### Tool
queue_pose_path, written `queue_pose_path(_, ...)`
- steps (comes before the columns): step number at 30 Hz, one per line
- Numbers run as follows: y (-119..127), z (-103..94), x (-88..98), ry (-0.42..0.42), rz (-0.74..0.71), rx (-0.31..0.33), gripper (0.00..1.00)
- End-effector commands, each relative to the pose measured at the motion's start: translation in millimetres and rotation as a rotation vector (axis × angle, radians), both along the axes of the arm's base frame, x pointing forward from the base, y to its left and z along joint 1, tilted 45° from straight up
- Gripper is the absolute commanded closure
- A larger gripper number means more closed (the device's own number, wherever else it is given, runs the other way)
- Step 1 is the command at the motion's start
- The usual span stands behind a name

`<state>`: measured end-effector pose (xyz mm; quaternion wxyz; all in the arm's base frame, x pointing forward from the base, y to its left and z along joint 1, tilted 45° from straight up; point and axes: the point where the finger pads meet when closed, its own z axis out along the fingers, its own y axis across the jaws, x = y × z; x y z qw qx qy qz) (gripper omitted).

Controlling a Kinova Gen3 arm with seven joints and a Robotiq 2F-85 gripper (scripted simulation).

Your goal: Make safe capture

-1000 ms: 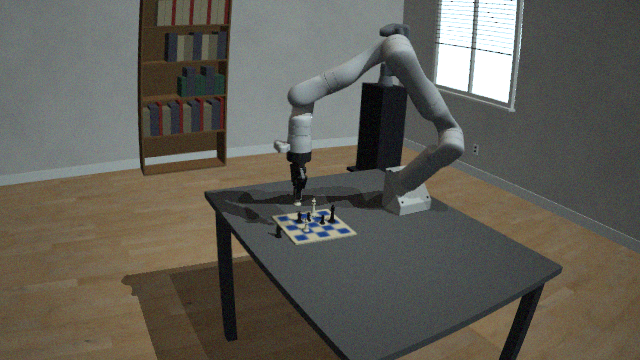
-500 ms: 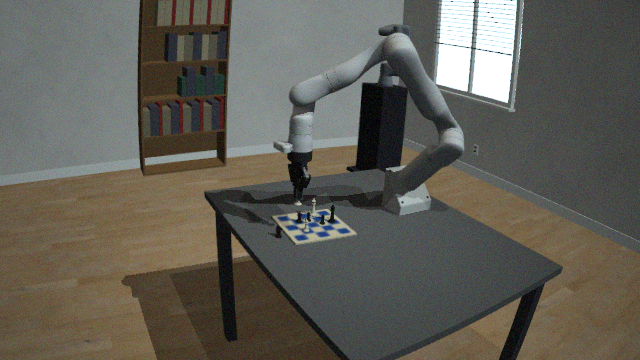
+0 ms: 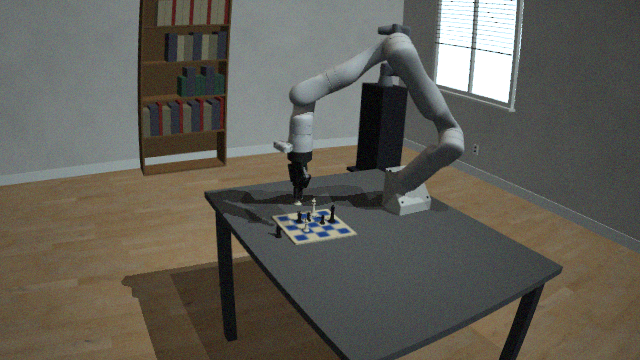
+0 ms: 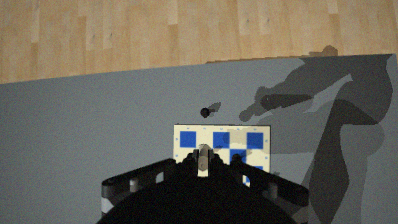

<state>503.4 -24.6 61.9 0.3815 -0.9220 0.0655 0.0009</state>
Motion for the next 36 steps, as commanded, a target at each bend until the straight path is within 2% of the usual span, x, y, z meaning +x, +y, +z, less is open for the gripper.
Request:
queue_pose_path(1, 0, -0.7, 0.3, -0.001, -0.001, -0.001, 1.0)
queue_pose_path(11, 15, -16.0, 1.1, -0.001, -0.001, 0.0, 1.0)
queue_pose_path(26, 61, -62.4, 3.6, -0.001, -0.001, 0.0, 1.0)
queue_pose_path(36, 66, -67.9, 3.9, -0.001, -0.001, 0.0, 1.0)
